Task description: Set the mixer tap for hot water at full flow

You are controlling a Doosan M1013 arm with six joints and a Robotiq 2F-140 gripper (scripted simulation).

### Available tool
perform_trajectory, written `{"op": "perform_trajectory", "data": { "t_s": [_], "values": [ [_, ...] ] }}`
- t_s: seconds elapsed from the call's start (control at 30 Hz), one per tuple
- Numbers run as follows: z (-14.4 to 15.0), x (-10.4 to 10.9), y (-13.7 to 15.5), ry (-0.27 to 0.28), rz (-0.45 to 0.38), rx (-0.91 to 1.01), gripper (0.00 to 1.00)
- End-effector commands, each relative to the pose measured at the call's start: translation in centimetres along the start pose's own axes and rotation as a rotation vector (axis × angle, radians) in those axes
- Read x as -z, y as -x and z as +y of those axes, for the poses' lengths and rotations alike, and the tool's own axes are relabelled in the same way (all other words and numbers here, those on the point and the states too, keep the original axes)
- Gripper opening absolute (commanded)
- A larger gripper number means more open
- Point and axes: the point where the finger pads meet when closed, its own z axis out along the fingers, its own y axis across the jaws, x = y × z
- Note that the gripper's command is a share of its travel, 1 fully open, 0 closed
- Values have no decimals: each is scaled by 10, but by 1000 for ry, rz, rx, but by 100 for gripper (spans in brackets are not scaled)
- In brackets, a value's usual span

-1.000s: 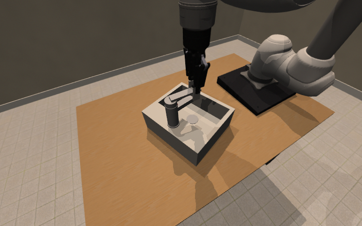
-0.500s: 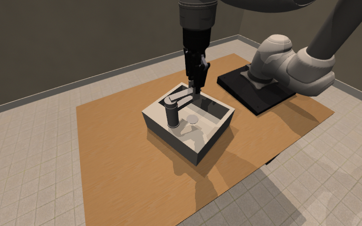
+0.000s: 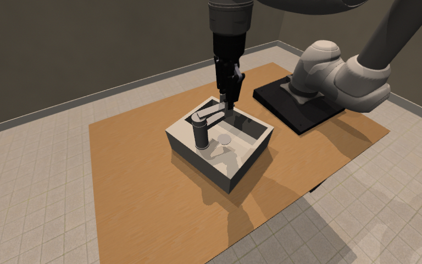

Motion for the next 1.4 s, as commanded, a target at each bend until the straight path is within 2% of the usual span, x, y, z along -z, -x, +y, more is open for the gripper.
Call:
{"op": "perform_trajectory", "data": {
  "t_s": [0.0, 0.3, 0.73, 1.37],
  "values": [
    [0, 0, 0, 0, 0, 0, 0],
    [3, 0, 0, 0, 0, -32, 0],
    [29, 0, 5, 0, 0, -312, 0],
    [32, 0, 6, 0, 0, -344, 0]
  ]
}}
